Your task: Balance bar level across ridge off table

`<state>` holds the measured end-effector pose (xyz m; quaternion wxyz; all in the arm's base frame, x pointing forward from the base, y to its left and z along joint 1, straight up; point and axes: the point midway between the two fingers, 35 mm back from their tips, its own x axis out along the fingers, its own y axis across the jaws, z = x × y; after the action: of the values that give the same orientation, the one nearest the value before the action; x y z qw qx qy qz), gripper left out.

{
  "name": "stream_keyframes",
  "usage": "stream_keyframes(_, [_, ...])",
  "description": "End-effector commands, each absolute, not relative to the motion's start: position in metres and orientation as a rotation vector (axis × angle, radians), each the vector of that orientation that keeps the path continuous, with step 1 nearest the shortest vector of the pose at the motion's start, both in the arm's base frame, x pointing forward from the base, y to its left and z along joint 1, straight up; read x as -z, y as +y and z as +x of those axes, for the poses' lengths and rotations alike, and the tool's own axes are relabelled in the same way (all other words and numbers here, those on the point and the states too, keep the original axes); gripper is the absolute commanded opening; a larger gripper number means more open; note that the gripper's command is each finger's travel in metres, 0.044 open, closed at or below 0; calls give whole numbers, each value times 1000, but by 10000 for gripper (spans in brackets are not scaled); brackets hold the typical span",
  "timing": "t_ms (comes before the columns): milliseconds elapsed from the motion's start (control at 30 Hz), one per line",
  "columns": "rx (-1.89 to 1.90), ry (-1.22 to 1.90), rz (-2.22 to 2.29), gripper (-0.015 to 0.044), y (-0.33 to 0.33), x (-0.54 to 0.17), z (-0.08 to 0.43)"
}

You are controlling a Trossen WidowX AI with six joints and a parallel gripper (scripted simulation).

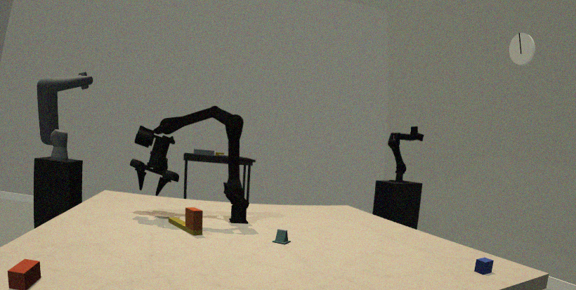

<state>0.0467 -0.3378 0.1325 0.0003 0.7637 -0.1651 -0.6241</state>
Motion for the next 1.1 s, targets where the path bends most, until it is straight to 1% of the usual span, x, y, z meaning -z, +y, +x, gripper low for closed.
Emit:
stream_keyframes(0, [1962, -441, 2365, 315, -332, -140, 60])
stream_keyframes(533, [1965, -25, 2224, 315, -286, -155, 119])
stream_keyframes(1067, [1929, 350, 2024, 315, -230, -173, 160])
